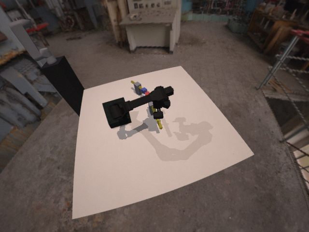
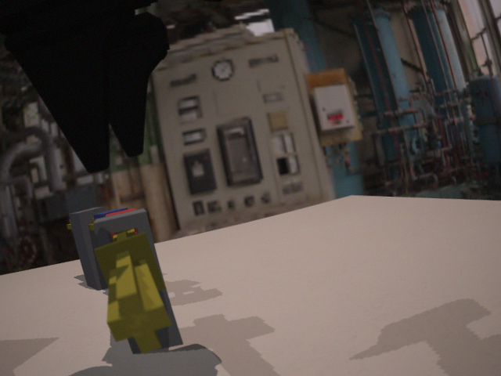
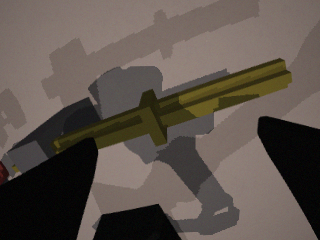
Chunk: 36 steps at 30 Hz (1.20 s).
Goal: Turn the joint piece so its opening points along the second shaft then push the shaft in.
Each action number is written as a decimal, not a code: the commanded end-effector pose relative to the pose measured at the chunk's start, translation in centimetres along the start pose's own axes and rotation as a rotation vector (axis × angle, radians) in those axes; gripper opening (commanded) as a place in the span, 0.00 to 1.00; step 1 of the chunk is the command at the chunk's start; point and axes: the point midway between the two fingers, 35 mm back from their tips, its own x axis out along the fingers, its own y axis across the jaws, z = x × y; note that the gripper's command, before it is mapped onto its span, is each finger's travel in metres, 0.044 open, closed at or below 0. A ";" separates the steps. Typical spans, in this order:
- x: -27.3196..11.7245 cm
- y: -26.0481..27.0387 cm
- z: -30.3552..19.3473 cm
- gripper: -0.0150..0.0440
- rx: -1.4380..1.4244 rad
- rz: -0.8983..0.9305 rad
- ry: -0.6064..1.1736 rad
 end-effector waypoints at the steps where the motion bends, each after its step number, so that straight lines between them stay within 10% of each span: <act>1: -0.5 -2.3 0.2 1.00 -0.142 -0.051 -0.003; 13: -0.7 -4.0 0.1 1.00 -0.232 -0.090 0.004; 36: 3.0 -4.3 0.2 1.00 0.547 -0.047 -0.070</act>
